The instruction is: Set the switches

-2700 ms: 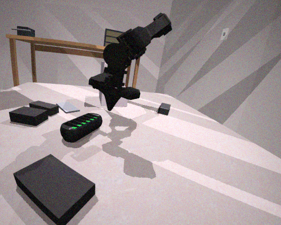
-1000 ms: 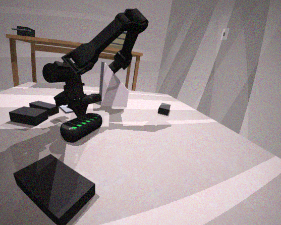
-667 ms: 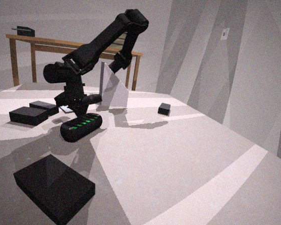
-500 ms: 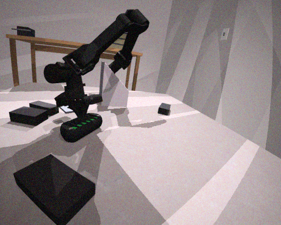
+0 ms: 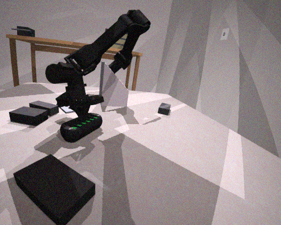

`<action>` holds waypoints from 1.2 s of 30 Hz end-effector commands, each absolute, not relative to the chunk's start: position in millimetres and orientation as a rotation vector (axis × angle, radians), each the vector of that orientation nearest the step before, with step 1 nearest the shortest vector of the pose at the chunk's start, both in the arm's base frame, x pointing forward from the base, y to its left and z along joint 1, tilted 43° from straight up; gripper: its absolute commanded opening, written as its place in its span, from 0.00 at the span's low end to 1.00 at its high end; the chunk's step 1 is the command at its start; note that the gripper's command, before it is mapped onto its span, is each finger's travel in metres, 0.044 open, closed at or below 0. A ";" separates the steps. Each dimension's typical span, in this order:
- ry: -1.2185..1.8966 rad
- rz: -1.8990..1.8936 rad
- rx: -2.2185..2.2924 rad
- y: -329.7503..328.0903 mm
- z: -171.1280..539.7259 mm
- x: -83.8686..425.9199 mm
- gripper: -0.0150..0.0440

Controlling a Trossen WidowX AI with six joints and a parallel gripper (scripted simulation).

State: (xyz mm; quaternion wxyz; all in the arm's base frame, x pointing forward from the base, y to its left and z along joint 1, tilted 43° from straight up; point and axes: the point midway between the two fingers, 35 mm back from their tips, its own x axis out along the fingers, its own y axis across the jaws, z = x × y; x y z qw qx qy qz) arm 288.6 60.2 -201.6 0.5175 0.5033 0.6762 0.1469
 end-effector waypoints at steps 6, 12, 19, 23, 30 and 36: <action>1.621 0.355 1.216 63.1 -199.1 290.6 0.25; 1.621 0.355 1.216 65.6 -197.1 292.7 0.25; 1.621 0.355 1.217 71.1 -192.9 297.8 0.25; 1.621 0.355 1.217 74.1 -190.8 300.9 0.25; 1.621 0.356 1.217 79.1 -187.1 306.4 0.25; 1.621 0.356 1.217 83.2 -184.1 311.2 0.25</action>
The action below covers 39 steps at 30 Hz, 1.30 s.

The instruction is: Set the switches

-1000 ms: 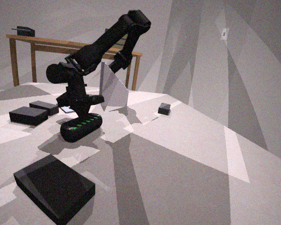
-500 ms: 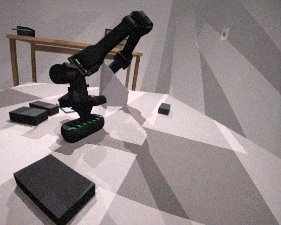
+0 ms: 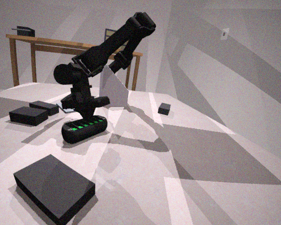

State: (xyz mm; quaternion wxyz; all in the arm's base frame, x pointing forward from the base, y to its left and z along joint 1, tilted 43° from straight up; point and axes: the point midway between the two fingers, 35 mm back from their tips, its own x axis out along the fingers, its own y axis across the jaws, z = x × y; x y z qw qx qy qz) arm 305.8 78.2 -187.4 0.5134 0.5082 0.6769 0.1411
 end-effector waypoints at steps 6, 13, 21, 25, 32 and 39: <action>1.621 0.357 1.218 87.0 -181.4 316.1 0.25; 1.621 0.357 1.218 91.1 -178.6 322.0 0.25; 1.621 0.357 1.218 95.4 -175.7 328.5 0.25; 1.621 0.358 1.218 97.0 -174.6 331.8 0.25; 1.621 0.358 1.218 99.8 -173.0 337.9 0.25; 1.626 0.331 1.214 60.5 -174.4 317.5 0.25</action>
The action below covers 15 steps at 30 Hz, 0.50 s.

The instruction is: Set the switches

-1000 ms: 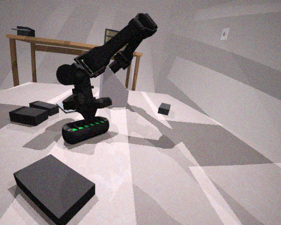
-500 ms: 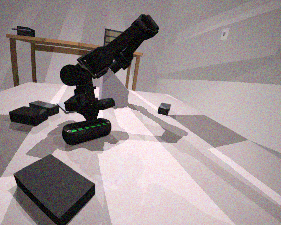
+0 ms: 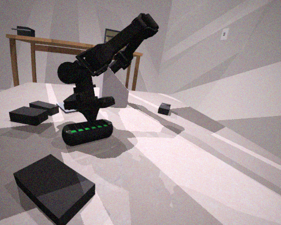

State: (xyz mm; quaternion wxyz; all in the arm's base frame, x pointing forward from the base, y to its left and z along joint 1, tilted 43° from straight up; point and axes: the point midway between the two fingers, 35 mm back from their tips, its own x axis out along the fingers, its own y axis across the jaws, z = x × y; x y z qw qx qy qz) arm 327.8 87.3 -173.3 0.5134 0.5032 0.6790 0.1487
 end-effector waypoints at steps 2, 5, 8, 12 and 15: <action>1.624 0.340 1.211 34.4 -171.1 301.8 0.25; 1.622 0.354 1.214 17.9 -167.1 289.5 0.25; 1.622 0.354 1.214 17.9 -167.1 289.5 0.25; 1.626 0.350 1.211 17.8 -167.6 290.9 0.25; 1.676 0.294 1.178 16.1 -173.4 310.9 0.25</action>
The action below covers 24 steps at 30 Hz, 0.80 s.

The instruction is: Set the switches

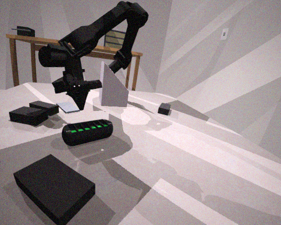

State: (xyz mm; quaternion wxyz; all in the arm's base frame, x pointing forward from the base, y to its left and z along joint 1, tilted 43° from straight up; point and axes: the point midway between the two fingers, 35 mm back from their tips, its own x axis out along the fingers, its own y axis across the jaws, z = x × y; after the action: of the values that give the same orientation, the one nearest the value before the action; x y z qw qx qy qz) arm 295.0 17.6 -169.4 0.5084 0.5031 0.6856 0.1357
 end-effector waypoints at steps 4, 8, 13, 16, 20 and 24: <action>1.749 0.188 1.116 16.3 -179.6 345.6 0.25; 1.800 0.075 1.053 20.6 -180.9 379.1 0.25; 1.832 -0.071 0.974 31.5 -176.0 417.6 0.25; 1.834 -0.158 0.929 40.7 -169.9 438.2 0.25; 1.818 -0.271 0.871 56.2 -158.4 462.2 0.25; 1.799 -0.341 0.844 66.2 -149.8 474.4 0.25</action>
State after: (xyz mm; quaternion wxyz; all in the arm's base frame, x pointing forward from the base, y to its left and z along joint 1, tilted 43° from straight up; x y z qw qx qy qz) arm 471.3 63.2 -151.6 0.5339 0.3599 0.7555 -0.1209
